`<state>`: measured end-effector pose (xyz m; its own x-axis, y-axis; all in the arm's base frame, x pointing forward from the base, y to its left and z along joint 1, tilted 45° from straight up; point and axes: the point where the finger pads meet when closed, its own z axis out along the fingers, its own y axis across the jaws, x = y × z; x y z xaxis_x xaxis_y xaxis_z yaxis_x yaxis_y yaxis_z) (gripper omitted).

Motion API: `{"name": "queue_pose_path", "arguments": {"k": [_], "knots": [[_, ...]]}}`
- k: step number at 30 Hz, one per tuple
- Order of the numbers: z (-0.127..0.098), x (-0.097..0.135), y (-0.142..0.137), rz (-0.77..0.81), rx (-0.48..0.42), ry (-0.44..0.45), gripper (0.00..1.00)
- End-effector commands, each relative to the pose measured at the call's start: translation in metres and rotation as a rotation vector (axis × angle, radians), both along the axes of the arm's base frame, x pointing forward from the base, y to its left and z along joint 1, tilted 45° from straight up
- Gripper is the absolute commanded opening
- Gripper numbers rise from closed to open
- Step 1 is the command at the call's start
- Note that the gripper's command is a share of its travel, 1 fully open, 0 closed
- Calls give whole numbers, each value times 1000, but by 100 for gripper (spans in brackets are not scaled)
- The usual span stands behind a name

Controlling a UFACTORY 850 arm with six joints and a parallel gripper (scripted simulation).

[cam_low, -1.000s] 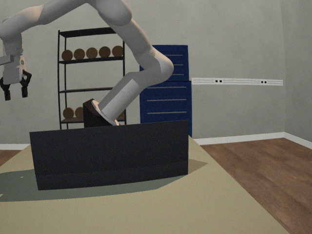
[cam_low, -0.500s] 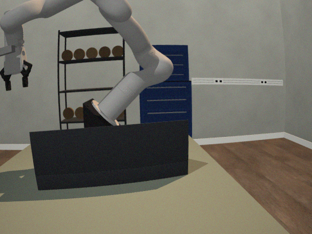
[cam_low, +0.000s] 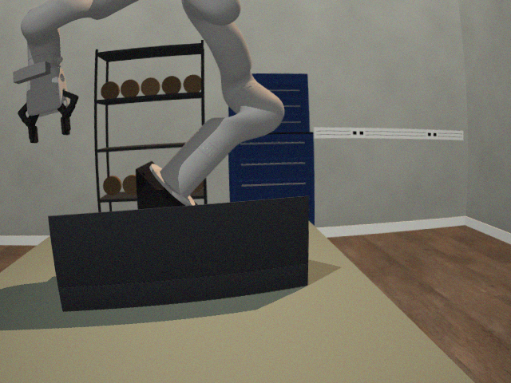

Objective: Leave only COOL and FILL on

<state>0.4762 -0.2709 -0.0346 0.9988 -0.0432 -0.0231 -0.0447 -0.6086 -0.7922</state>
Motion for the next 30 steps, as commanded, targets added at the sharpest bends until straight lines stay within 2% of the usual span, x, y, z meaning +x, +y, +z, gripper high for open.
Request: {"name": "queue_pose_path", "arguments": {"k": [1,3,5,7,8,9,10,12,13,14,15,17,18,20,21,22,23,25,26,27,28,29,30], "knots": [[39,9,31,-10,9,-69,100],[39,9,31,-10,9,-69,100],[78,12,68,-15,23,-134,100],[78,12,68,-15,23,-134,100],[98,11,89,-18,28,-168,100],[98,11,89,-18,28,-168,100],[117,9,110,-22,32,-202,100],[118,9,111,-22,32,-202,100],[137,4,133,-27,34,-236,100],[137,4,133,-27,34,-236,100],[154,-2,155,-32,35,-270,100],[156,-3,156,-32,35,-270,100],[172,-12,179,-37,34,-303,100],[172,-12,179,-37,34,-303,100],[187,-22,201,-42,30,-333,100],[187,-22,201,-42,30,-333,100],[200,-35,223,-47,26,-362,100],[200,-35,223,-47,26,-362,100],[211,-48,243,-51,19,-389,100],[211,-48,243,-51,19,-389,100],[220,-62,261,-56,12,-414,100],[220,-62,261,-56,12,-414,100],[227,-77,278,-59,4,-435,100]]}}
